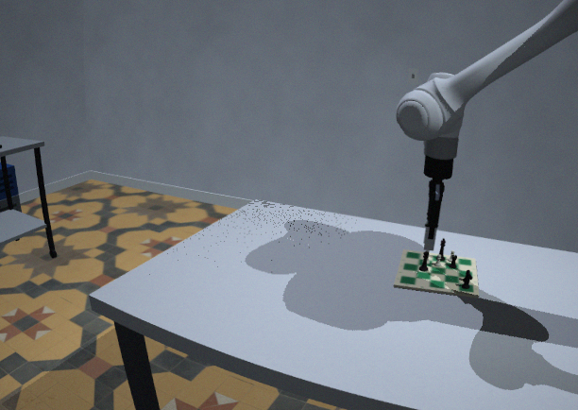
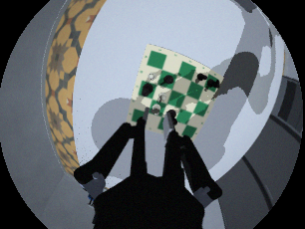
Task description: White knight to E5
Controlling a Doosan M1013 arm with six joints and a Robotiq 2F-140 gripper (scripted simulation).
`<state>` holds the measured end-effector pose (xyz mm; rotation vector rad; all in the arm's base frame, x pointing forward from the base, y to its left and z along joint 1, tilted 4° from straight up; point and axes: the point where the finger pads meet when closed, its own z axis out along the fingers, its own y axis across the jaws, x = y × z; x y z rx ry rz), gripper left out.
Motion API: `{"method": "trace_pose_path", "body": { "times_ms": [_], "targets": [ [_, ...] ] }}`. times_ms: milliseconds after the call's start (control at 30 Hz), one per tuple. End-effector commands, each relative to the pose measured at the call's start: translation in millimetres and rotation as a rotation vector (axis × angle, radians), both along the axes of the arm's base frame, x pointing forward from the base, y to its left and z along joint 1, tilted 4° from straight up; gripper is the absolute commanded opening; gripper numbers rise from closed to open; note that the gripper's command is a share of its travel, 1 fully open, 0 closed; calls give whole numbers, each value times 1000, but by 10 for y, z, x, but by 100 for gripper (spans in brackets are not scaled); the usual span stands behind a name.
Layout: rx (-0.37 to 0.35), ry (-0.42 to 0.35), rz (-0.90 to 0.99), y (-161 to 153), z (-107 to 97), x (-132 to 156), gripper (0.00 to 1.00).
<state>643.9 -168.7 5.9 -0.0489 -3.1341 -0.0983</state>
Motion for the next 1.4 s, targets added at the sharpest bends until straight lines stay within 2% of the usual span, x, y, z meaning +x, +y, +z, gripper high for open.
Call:
{"method": "trace_pose_path", "body": {
  "times_ms": [0,833,1367],
  "targets": [
    [0,0,0,0,1,0,23],
    [0,0,0,1,-6,0,23],
    [0,0,0,15,-238,-1,23]
  ]
}}
